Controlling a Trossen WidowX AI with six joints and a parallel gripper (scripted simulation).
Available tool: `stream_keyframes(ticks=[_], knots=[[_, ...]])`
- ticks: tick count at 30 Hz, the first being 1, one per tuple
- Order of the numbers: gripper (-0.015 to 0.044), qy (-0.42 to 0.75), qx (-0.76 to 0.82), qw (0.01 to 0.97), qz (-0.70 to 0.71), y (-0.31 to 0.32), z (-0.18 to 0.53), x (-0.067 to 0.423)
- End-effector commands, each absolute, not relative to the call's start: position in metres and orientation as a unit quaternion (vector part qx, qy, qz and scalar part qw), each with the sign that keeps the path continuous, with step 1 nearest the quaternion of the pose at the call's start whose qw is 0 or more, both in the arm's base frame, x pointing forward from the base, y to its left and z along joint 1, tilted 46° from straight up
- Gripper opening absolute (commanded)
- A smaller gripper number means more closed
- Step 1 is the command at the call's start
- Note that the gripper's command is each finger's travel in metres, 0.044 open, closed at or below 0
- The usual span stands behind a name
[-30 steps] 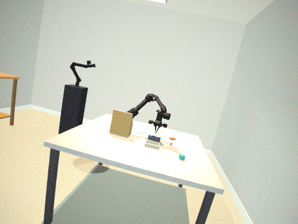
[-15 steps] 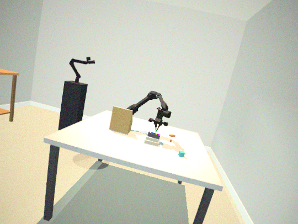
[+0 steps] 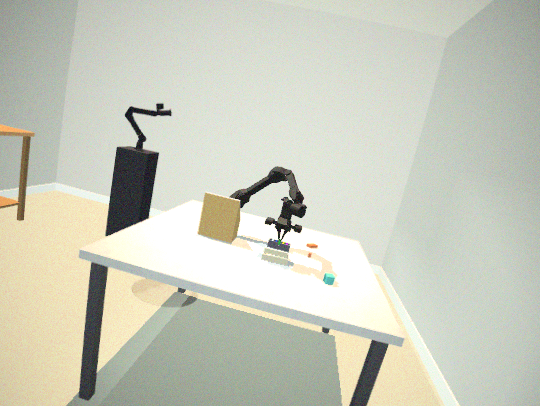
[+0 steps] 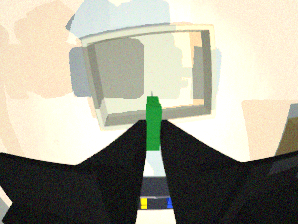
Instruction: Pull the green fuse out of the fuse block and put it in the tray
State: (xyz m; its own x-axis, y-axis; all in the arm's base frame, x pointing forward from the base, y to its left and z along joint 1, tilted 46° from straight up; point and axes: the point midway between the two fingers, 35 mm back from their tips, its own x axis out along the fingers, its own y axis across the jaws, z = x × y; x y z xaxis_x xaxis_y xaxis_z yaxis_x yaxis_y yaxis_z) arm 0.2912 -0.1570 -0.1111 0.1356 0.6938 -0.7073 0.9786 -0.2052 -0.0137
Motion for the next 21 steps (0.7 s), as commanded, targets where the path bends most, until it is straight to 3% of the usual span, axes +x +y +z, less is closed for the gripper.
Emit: stream_keyframes(ticks=[1,21], knots=[[0.0,0.585,0.715,0.238,-0.3,-0.168,-0.123,0.285],[0.0,0.585,0.715,0.238,-0.299,-0.15,-0.141,0.289]])
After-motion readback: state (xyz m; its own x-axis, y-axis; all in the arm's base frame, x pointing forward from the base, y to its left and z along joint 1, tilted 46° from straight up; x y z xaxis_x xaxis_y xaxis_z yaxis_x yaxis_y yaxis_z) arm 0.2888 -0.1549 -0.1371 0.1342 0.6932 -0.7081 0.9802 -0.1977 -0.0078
